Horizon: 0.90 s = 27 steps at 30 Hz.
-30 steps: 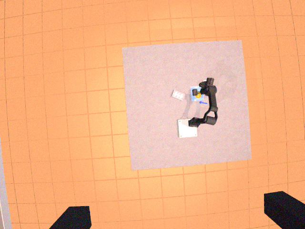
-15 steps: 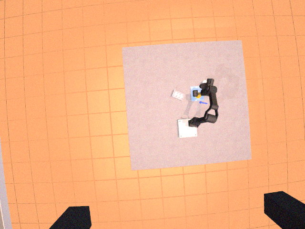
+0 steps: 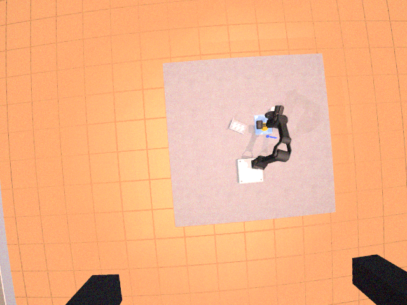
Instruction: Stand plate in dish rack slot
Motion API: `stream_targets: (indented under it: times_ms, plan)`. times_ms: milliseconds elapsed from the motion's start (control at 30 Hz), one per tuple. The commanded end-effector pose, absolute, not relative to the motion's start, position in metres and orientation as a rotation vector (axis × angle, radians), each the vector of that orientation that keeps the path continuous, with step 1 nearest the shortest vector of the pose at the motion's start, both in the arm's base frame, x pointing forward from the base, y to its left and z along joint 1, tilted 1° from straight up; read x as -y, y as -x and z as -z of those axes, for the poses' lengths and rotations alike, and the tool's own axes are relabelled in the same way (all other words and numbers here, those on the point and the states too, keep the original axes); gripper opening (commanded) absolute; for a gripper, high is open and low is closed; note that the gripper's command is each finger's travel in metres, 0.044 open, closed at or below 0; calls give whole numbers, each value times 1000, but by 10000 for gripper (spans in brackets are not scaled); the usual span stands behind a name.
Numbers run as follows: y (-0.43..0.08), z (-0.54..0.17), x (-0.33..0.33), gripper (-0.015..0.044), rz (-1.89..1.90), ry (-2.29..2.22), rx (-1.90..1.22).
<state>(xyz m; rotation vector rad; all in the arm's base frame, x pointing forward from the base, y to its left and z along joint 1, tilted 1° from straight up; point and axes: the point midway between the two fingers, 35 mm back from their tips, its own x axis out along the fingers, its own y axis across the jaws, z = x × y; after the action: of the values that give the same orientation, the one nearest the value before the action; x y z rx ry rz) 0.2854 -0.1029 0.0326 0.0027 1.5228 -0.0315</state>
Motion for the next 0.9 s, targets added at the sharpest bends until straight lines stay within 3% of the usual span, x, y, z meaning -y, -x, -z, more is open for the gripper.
stream_targets:
  times_ms: [0, 500, 567, 867]
  plan:
    - [-283, -23, 103, 400, 36, -6, -1537]
    - [-283, -2, 103, 400, 36, -6, -1537]
    - [-283, -2, 103, 360, 36, -6, -1537]
    - [-283, -2, 103, 340, 36, -6, -1537]
